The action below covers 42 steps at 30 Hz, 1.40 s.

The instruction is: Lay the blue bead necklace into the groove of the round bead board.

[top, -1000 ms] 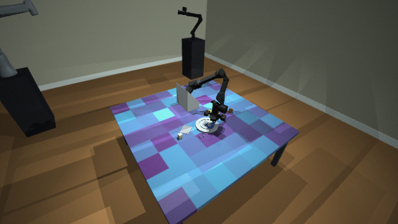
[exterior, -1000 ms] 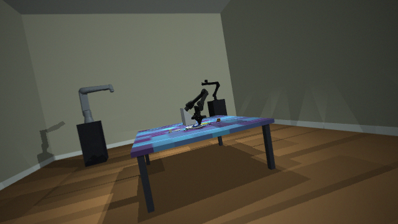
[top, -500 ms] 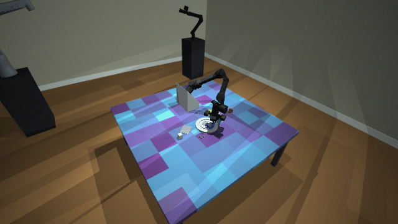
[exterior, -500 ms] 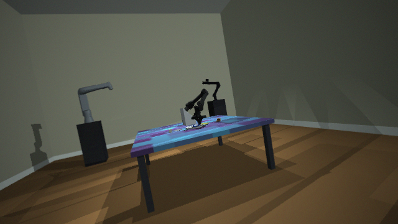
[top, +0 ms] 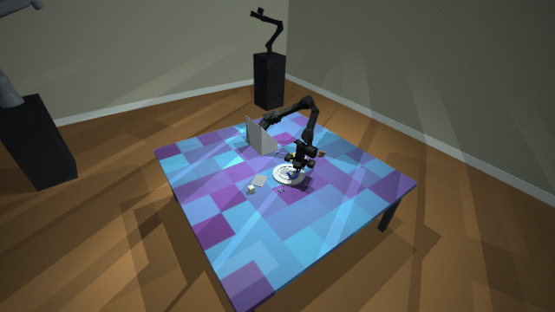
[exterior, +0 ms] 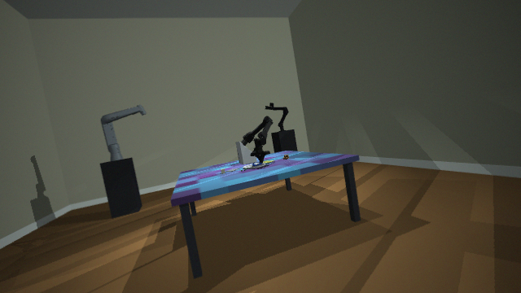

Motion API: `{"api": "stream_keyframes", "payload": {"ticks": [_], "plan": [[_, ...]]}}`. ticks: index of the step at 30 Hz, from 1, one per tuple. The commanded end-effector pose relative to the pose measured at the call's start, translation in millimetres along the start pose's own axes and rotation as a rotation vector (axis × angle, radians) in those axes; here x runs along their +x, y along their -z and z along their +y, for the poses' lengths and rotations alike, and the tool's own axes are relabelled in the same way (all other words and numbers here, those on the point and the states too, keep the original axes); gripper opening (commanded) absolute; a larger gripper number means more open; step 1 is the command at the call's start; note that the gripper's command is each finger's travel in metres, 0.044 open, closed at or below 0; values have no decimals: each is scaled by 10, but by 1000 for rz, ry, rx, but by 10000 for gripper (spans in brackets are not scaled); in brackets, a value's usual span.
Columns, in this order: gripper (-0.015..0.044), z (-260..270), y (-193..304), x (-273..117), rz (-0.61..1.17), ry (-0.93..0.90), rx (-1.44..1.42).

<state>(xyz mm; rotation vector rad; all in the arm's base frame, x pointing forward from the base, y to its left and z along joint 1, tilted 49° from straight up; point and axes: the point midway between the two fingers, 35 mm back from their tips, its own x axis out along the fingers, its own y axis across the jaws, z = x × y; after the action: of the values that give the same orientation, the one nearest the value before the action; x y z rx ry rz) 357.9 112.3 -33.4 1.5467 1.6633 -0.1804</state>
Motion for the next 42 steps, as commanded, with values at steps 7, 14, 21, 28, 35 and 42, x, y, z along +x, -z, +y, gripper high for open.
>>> {"api": "stream_keyframes", "payload": {"ticks": [7,14,21,28,35,42], "plan": [[0,-34,11,36,1,13,8],[0,-34,11,36,1,13,8],[0,-34,11,36,1,13,8],[0,-34,11,36,1,13,8],[105,-1,3,3,0,1,0],[289,-1,3,3,0,1,0]]}}
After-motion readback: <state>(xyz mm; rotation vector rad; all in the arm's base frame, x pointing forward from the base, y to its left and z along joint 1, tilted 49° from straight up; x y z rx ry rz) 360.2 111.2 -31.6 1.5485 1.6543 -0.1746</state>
